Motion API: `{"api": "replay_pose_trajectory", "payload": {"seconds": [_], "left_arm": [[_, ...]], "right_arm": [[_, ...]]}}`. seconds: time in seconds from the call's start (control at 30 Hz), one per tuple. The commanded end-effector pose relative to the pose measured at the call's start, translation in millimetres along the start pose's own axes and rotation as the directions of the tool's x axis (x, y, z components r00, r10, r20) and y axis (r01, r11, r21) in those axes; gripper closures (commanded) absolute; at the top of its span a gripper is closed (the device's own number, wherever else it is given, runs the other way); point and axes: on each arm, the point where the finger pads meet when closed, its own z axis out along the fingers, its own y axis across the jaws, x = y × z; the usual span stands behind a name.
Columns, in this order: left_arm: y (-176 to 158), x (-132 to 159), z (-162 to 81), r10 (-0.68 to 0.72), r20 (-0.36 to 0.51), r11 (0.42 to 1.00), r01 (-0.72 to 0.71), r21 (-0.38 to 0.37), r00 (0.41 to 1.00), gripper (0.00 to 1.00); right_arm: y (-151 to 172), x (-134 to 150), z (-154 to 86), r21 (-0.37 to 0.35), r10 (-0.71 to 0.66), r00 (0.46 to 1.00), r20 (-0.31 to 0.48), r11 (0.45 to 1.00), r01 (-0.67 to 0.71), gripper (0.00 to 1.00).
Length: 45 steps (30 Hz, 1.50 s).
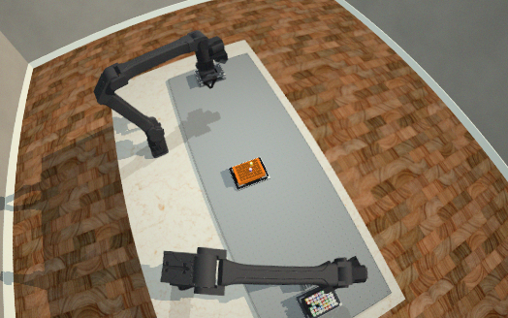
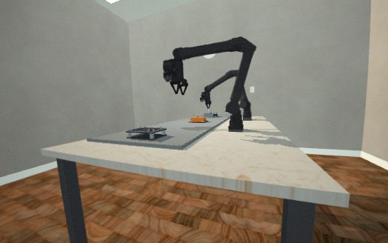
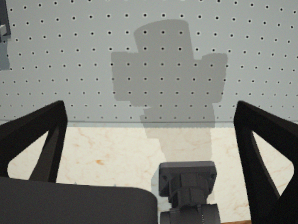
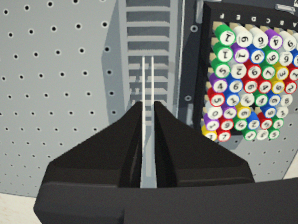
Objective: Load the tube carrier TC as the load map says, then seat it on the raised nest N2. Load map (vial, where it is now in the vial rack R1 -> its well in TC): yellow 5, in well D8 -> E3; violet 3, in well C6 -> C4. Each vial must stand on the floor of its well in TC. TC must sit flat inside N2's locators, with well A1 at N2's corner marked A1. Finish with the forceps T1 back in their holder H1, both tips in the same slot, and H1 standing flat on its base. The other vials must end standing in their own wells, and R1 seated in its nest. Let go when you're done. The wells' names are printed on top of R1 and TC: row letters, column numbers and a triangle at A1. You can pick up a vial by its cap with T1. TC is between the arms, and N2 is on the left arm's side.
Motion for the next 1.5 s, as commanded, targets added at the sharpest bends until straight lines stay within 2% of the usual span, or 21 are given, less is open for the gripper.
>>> {"api": "replay_pose_trajectory", "payload": {"seconds": [0.0,1.2,1.47], "left_arm": [[2,-9,-14,0.001,0.036,1.0,-0.001,-0.01,0.999,0.0],[2,-9,-14,0.001,0.036,1.0,-0.001,-0.01,0.999,0.0],[2,-9,-14,0.001,0.036,1.0,-0.001,-0.01,0.999,0.0]], "right_arm": [[-5,-2,4,0.005,-0.006,1.0,0.008,1.0,0.006,0.93],[-7,-4,11,0.007,-0.004,1.0,0.012,1.0,0.004,0.93],[-5,-1,19,0.001,-0.004,1.0,0.0,1.0,0.004,0.93]]}}
